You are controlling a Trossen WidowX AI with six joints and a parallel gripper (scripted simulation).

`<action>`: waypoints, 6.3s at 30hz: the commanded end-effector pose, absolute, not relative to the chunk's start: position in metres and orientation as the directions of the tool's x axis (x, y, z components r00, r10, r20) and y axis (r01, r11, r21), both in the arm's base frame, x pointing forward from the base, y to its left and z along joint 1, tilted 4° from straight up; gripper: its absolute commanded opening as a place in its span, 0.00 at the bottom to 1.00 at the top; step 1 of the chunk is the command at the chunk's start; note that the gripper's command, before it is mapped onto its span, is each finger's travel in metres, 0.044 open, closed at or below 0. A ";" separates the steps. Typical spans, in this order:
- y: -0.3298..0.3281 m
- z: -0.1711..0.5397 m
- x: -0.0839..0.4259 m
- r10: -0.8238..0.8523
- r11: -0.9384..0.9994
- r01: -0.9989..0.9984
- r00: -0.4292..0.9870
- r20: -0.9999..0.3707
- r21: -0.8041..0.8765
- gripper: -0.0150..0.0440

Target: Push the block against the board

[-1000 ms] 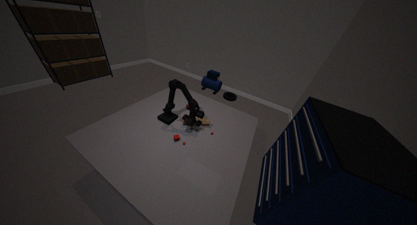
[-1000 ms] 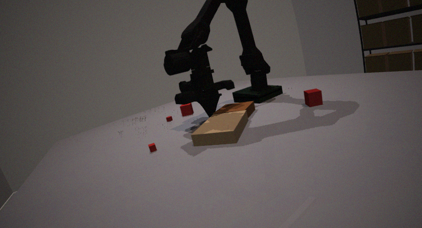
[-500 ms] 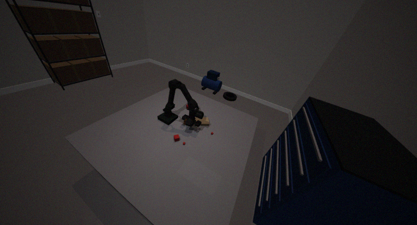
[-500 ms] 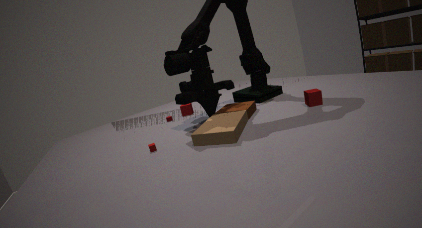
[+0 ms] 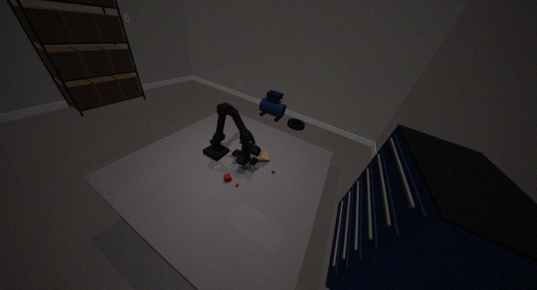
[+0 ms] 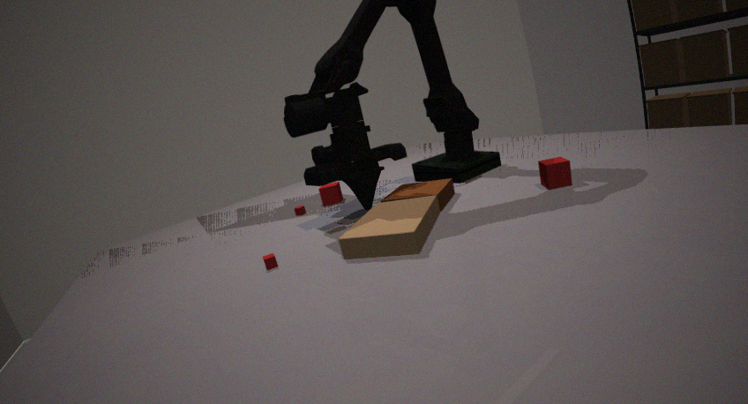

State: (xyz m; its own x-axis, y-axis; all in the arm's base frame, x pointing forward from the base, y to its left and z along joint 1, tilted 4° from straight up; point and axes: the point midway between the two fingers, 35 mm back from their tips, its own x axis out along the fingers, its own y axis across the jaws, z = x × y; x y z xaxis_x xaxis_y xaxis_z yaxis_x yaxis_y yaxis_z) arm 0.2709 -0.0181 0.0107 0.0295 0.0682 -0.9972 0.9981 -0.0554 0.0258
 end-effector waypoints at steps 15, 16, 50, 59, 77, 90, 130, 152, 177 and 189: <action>-0.034 0.065 0.269 0.071 -0.052 0.998 0.030 -0.997 0.026 0.25; -0.034 0.065 0.269 0.071 -0.052 0.998 0.030 -0.997 0.026 0.25; 0.030 0.089 0.368 0.074 0.825 0.560 0.037 -0.997 0.082 0.25; 0.057 0.092 0.393 0.076 0.957 0.277 0.039 -0.996 0.084 0.25; 0.120 0.090 0.429 0.083 0.939 -0.338 0.042 -0.996 0.064 0.25; 0.141 0.085 0.437 0.085 0.858 -0.510 0.042 -0.996 0.051 0.25; 0.124 0.031 0.406 0.083 0.858 -0.510 0.040 -0.996 0.052 0.25; 0.125 0.032 0.410 0.083 0.858 -0.510 0.040 -0.996 0.051 0.25; 0.145 0.034 0.444 0.085 0.858 -0.510 0.042 -0.995 0.052 0.25; 0.138 0.088 0.437 0.085 0.858 -0.510 0.042 -0.996 0.051 0.25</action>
